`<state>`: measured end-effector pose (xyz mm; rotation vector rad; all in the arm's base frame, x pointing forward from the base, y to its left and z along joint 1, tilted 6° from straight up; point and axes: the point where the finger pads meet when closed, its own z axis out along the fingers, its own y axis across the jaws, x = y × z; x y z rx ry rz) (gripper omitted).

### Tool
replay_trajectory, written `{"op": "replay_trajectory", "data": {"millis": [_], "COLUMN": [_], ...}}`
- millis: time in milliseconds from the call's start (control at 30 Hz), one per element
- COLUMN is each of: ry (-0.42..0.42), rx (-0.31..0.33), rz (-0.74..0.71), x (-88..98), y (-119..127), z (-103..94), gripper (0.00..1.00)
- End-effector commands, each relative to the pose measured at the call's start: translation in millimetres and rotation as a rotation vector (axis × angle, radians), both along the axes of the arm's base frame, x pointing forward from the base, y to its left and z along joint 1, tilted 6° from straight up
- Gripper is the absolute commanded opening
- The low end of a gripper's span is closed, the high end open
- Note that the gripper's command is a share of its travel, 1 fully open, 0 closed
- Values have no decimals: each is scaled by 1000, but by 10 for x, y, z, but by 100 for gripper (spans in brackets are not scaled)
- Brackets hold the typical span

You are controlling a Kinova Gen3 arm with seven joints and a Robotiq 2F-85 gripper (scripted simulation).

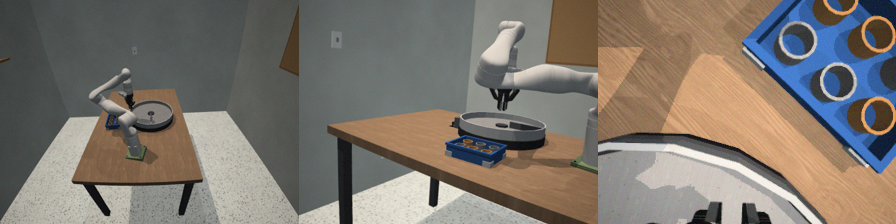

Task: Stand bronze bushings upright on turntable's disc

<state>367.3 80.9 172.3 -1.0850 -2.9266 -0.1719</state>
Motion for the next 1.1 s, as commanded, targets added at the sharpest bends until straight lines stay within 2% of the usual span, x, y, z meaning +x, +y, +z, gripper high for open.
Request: {"op": "replay_trajectory", "data": {"millis": [0,200,267,367,500,667,1067], "ry": [12,11,11,11,10,11,12], "rx": [-10,-9,-9,-9,-9,-8,-7], "rz": [26,26,26,26,25,26,22], "x": [80,228,228,296,353,371,364], "y": [399,938,938,1182,1391,1480,1476], "z": [-85,-198,-198,-248,-292,-312,-316], "gripper": [12,12,12,12,12,12,12]}}
